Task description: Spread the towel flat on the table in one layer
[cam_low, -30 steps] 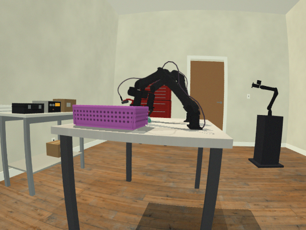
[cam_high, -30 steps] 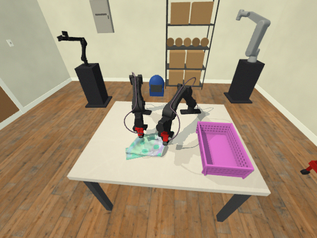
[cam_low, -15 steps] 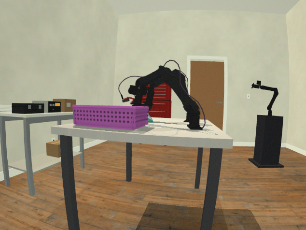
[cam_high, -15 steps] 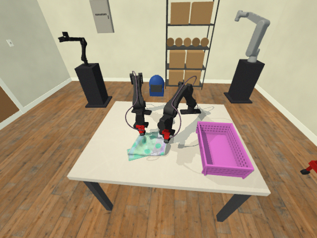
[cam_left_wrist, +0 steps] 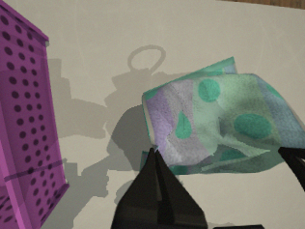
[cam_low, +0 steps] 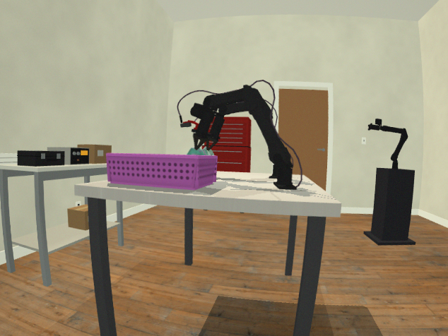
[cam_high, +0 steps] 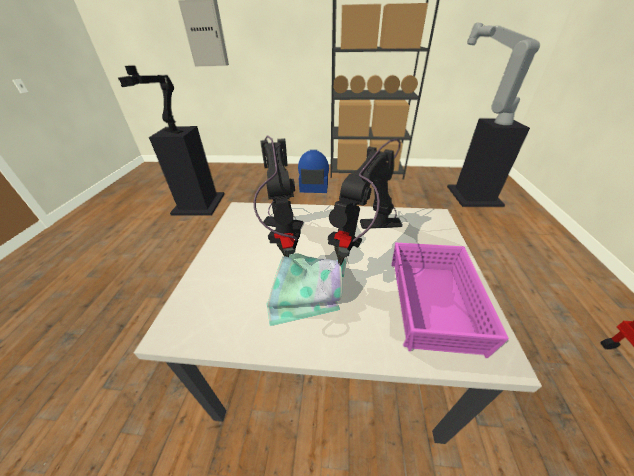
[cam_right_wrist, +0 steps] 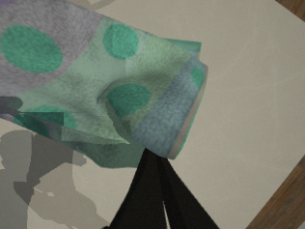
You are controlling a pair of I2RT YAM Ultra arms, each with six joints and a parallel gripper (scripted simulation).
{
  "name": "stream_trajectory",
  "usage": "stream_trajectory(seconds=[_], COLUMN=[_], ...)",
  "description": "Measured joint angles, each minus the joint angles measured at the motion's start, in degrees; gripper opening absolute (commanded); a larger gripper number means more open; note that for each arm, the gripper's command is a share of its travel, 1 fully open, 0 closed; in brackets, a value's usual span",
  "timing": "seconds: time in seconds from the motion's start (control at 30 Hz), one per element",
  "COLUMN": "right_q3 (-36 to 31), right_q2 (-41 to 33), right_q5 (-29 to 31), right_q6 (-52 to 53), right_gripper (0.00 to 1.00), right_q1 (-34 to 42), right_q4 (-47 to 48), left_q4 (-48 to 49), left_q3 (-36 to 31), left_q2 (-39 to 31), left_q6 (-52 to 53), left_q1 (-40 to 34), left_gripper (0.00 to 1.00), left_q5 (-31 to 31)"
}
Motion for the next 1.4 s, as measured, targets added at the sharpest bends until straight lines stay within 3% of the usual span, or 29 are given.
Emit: stream_trajectory(seconds=[0.37, 0.6, 0.73, 0.97, 1.4], right_q3=[22.9, 31.1, 30.9, 23.7, 16.4], right_q2=[3.7, 5.4, 3.4, -3.7, -6.2], right_q5=[0.2, 0.1, -0.2, -1.6, -2.0], right_q6=[-3.9, -6.3, -8.0, -10.8, -12.9], right_gripper=[0.0, 0.0, 0.0, 0.0, 0.0], right_q1=[2.6, 3.5, 4.6, 5.0, 5.0], right_q4=[-9.4, -11.9, -9.1, 1.4, 14.3], left_q4=[-6.3, -7.7, -6.1, 0.0, 7.1], left_q3=[8.0, 9.7, 8.0, 2.0, -2.2], left_q2=[-6.4, -9.9, -13.9, -21.7, -24.6], left_q6=[3.6, 5.1, 5.9, 6.8, 7.3], left_q1=[2.7, 3.5, 4.4, 5.2, 5.6], left_gripper=[0.0, 0.0, 0.0, 0.0, 0.0], left_q5=[0.3, 0.5, 0.5, 0.9, 0.9])
